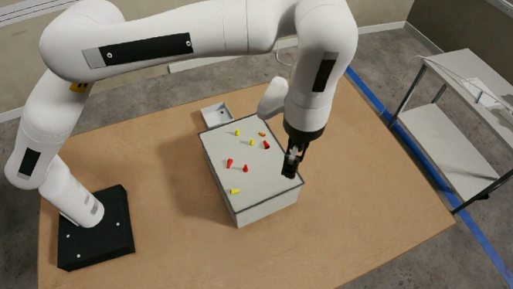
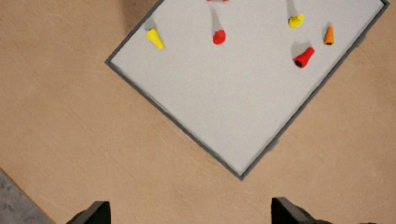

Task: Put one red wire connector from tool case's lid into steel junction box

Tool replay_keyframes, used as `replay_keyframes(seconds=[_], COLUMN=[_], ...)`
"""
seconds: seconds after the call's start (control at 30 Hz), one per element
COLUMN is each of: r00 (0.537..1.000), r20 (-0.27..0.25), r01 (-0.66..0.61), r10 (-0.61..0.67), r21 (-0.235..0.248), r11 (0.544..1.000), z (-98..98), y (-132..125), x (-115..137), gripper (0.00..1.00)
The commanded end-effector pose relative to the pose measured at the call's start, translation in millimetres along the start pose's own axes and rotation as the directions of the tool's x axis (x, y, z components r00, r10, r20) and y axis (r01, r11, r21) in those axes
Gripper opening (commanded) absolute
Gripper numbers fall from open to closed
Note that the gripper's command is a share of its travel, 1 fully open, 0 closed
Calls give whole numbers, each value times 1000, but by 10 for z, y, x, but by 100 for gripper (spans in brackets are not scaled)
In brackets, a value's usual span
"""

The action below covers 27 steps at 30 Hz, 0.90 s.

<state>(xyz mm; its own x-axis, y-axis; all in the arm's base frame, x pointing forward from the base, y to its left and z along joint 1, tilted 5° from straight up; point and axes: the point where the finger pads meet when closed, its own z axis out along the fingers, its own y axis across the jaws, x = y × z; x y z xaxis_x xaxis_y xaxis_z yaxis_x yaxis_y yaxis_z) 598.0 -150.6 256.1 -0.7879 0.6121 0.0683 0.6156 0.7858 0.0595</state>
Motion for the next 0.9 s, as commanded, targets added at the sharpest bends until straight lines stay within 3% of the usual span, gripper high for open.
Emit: replay_keyframes(seconds=[0.0, 0.57, 0.87], r00=[1000, 999, 999], r20=[3, -8, -9], r01=[1, -44, -49], r10=[-1, 44, 49], r21=[0, 33, 37], r11=[1000, 999, 998], z=[-84, -666, -729], y=[91, 680, 736], x=[50, 621, 692], gripper=[100, 100, 100])
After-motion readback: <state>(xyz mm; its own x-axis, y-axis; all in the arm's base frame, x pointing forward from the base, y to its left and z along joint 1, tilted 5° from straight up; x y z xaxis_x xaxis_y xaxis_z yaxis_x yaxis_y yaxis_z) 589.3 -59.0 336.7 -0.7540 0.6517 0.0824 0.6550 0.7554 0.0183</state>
